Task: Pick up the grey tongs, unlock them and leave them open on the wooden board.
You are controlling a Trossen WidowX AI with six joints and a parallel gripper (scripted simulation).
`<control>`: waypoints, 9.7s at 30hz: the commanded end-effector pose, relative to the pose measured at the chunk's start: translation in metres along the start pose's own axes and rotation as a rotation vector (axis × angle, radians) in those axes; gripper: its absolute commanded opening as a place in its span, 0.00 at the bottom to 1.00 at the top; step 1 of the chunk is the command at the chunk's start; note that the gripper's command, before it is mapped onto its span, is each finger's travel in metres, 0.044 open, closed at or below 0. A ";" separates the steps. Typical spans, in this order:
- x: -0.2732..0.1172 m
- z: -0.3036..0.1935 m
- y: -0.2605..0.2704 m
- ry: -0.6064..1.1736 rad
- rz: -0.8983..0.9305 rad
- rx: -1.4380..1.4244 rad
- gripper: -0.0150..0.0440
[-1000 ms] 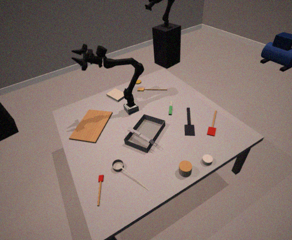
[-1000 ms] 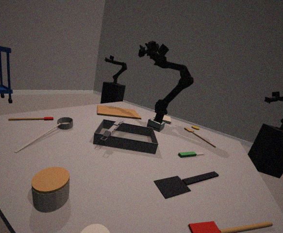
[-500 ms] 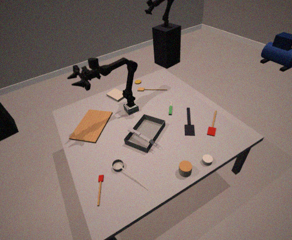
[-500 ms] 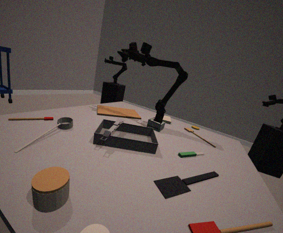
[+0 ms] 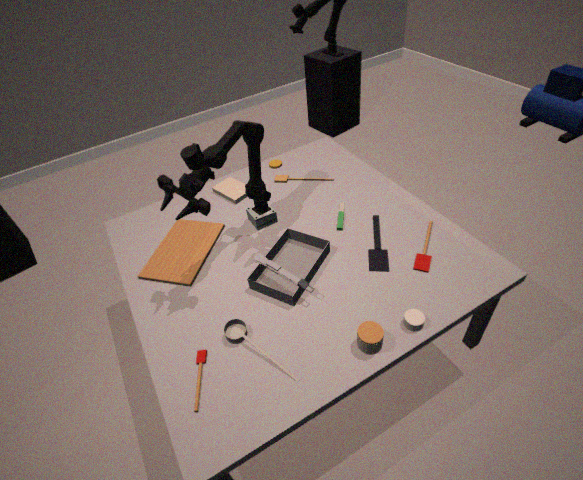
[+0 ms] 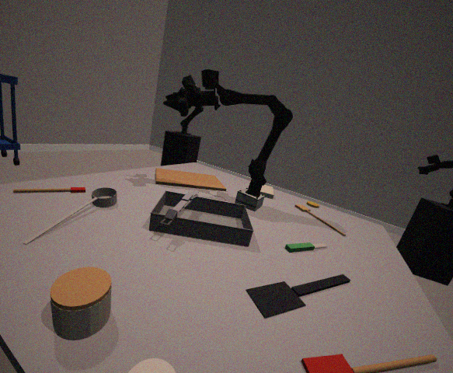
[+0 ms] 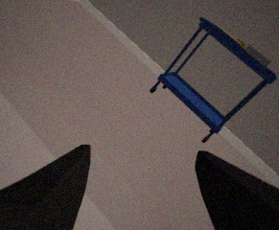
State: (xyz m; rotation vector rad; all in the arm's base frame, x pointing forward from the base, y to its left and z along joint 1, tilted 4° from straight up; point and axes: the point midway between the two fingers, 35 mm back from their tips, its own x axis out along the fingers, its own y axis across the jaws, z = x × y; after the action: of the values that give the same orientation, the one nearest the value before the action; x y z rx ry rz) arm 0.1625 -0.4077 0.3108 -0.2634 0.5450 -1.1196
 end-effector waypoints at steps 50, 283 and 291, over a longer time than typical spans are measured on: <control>-0.100 -0.116 0.411 0.529 0.664 -0.889 0.69; -0.039 -0.287 -0.096 0.675 0.399 0.407 0.00; -0.045 -0.282 -0.102 0.481 0.364 0.435 0.00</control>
State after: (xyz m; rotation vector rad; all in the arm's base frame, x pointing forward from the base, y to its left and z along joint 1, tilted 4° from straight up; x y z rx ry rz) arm -0.0822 -0.3931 0.1301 0.5220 0.7740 -0.9081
